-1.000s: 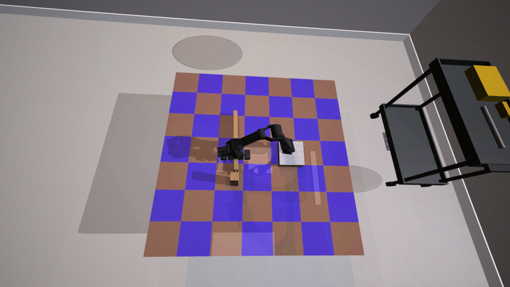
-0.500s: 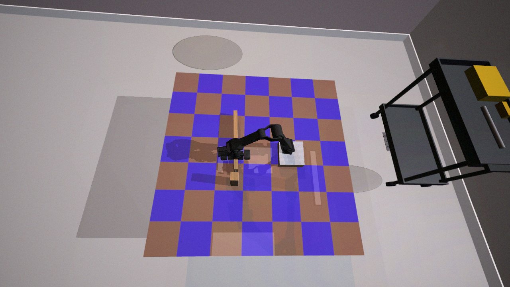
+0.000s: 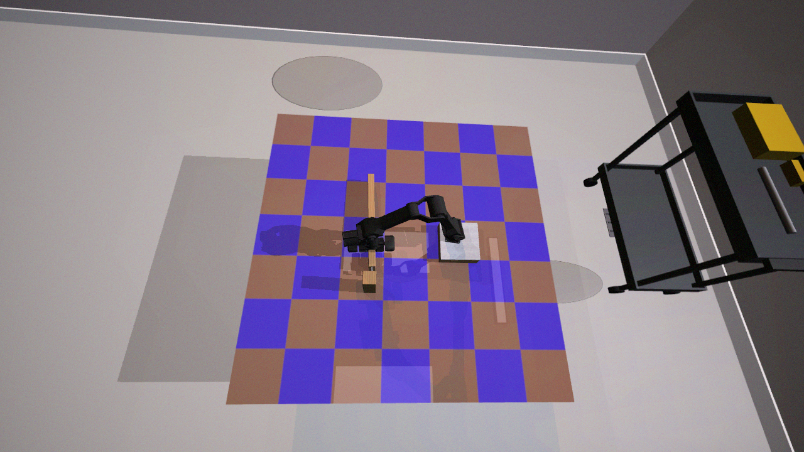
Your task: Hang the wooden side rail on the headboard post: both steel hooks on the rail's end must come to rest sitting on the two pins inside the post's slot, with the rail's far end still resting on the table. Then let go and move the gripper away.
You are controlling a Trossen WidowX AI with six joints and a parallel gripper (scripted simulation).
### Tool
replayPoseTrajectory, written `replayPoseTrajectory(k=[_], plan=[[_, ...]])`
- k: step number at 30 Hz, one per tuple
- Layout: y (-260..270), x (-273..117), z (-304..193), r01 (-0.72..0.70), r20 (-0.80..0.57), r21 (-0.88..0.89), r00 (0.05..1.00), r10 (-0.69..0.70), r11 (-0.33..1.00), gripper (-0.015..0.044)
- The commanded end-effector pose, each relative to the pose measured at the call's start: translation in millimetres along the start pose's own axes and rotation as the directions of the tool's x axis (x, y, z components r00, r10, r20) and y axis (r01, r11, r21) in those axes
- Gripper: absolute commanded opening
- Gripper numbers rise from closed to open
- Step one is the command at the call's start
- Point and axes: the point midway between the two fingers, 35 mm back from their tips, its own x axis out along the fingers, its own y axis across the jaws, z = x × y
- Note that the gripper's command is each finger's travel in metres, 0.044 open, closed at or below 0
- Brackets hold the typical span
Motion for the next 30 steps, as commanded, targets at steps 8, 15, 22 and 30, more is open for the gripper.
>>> replayPoseTrajectory(k=[8,15,22,30], plan=[[4.2,-7.9,-0.4,-0.019,0.000,0.002,1.000,0.019,1.000,0.0000],[4.2,-9.0,-0.4,-0.019,0.000,0.002,1.000,0.019,1.000,0.0000],[4.1,-10.2,-0.4,-0.019,0.000,0.002,1.000,0.019,1.000,0.0000],[4.1,-11.5,-0.4,-0.019,0.000,0.002,1.000,0.019,1.000,0.0000]])
